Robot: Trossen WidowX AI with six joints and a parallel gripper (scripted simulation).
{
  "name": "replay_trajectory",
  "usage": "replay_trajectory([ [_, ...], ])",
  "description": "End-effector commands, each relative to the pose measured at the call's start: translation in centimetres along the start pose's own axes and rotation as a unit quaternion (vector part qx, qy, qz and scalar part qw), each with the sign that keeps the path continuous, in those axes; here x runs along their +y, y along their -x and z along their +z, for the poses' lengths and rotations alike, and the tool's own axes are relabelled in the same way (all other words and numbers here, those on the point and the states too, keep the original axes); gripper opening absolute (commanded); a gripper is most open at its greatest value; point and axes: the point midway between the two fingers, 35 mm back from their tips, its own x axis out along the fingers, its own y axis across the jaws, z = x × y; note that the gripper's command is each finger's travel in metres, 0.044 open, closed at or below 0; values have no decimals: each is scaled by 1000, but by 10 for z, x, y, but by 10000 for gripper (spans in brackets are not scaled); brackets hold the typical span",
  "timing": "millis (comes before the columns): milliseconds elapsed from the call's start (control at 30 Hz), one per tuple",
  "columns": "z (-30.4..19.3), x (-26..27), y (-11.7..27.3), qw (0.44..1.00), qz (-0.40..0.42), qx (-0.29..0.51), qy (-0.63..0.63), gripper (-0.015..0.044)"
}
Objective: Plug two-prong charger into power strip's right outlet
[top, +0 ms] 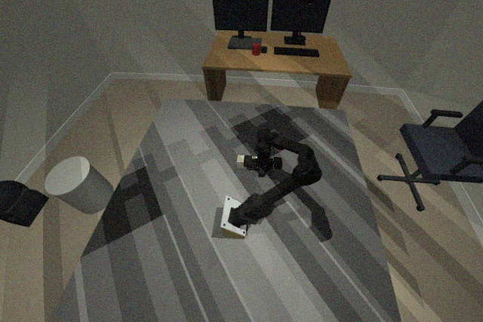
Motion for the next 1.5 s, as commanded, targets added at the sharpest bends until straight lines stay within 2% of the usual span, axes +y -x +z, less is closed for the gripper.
replay_trajectory([
  [0, 1, 0, 0, 1000, 0, -1, -1, 131],
  [400, 0, 0, 0, 1000, 0, -1, -1, 440],
  [1467, -9, 0, -1, 1000, -2, -9, -9, 440],
])
